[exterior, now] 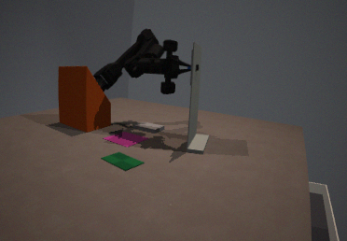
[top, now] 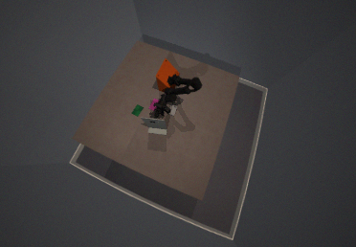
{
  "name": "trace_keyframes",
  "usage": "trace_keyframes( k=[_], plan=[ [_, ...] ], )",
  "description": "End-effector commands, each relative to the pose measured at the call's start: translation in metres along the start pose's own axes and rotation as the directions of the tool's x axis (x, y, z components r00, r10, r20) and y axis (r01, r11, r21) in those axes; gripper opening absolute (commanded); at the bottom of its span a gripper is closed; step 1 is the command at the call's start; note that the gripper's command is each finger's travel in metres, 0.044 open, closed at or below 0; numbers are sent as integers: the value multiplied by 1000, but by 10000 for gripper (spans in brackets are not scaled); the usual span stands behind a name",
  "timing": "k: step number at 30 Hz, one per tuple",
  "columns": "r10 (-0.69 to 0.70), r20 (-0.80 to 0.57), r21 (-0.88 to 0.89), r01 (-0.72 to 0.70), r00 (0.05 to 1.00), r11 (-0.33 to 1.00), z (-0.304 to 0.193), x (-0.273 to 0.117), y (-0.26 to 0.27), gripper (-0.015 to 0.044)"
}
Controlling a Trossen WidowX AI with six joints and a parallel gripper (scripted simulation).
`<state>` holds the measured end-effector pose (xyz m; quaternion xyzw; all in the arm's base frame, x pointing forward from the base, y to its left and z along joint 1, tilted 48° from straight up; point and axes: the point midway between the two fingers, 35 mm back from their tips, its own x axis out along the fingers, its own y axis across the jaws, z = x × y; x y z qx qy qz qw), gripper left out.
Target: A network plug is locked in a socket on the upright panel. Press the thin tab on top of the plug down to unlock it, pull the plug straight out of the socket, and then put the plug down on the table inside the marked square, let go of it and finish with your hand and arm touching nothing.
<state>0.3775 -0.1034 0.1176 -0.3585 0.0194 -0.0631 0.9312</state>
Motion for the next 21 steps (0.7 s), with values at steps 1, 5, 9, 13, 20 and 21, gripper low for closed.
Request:
trace_keyframes(
  k=[1,5,9,13,20,21],
  plan=[
    [0,-5,-3,0,1000,1000,-2,-2,0,0],
    [0,-5,-3,0,1000,1000,-2,-4,0,0],
    [0,-5,-3,0,1000,1000,-2,-7,1,0],
    [0,-5,-3,0,1000,1000,-2,-9,1,0],
    [0,-6,-3,0,1000,1000,-3,-13,1,0],
    [0,-6,-3,0,1000,1000,-3,-13,1,0]
  ],
)
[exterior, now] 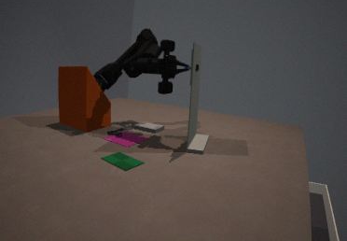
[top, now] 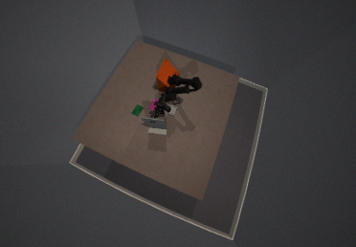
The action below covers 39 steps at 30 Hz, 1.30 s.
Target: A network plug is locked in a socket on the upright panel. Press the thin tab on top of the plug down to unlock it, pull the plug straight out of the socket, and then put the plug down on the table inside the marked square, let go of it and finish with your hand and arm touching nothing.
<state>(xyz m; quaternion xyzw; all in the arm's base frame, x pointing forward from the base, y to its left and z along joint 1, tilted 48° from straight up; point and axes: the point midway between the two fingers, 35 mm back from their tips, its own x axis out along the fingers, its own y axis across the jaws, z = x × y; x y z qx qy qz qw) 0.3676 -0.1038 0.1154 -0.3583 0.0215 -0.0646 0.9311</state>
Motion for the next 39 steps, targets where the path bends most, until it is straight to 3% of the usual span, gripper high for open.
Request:
trace_keyframes(
  k=[1,39],
  plan=[
    [2,-1,-3,-2,1000,1000,-1,-4,0,0],
    [24,-23,-4,-24,999,1000,-12,-29,0,0]
  ],
)
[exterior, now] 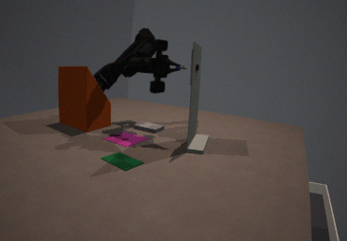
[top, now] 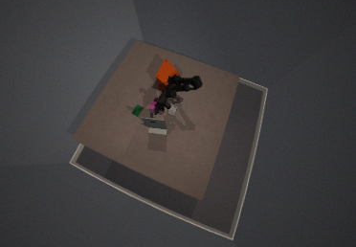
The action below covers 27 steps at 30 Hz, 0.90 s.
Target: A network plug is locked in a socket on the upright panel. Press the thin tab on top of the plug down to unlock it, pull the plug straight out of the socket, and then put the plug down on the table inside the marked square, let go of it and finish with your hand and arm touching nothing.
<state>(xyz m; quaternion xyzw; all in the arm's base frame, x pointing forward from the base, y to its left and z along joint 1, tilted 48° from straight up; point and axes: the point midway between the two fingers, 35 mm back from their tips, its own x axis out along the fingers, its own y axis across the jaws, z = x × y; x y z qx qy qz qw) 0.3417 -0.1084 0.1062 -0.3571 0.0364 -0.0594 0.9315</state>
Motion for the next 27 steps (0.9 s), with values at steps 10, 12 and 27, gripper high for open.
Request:
trace_keyframes(
  k=[10,12,27],
  plan=[
    [11,-7,-5,-11,1000,1000,-4,-11,0,0],
    [13,-9,-5,-13,1000,1000,-5,-12,0,0],
    [25,-20,-5,-25,999,1000,-10,-22,-1,0]
  ],
)
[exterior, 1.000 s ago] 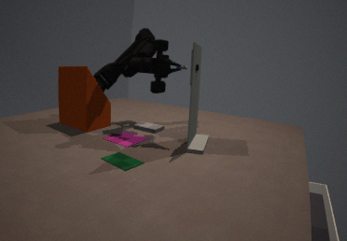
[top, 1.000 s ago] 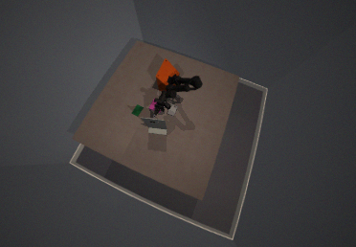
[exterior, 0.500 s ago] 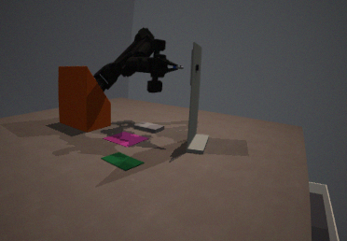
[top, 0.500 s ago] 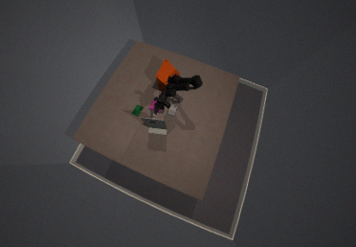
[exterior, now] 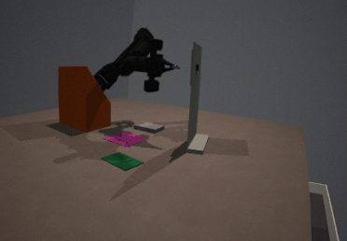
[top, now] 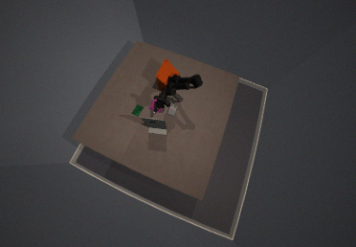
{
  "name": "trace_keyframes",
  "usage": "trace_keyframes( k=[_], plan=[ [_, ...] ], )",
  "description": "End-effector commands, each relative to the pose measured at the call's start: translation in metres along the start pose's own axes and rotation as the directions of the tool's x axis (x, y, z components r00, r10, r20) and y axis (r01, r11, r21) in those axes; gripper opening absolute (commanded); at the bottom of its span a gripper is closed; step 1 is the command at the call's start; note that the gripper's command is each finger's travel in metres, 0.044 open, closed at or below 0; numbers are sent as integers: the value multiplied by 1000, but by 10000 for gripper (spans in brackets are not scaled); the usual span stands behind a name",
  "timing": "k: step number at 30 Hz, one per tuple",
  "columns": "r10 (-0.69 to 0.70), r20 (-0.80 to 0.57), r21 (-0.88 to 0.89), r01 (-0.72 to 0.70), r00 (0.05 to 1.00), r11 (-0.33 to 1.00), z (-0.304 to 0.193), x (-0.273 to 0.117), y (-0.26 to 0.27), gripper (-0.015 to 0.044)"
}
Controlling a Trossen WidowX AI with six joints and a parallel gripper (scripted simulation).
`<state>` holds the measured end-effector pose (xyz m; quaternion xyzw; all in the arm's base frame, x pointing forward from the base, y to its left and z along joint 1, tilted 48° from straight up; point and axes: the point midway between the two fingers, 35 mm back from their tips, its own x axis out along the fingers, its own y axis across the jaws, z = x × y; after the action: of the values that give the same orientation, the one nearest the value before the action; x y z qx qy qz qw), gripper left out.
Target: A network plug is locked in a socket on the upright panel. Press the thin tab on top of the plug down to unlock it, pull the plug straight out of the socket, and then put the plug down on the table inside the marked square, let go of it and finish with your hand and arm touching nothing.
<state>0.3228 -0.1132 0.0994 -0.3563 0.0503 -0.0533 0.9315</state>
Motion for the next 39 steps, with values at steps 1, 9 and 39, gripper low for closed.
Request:
trace_keyframes(
  k=[1,9,39],
  plan=[
    [4,1,-5,-4,1000,1000,-1,-4,0,0],
    [10,-5,-5,-10,1000,1000,-3,-9,0,0],
    [22,-3,24,-22,1000,999,-11,-29,-43,0]
  ],
)
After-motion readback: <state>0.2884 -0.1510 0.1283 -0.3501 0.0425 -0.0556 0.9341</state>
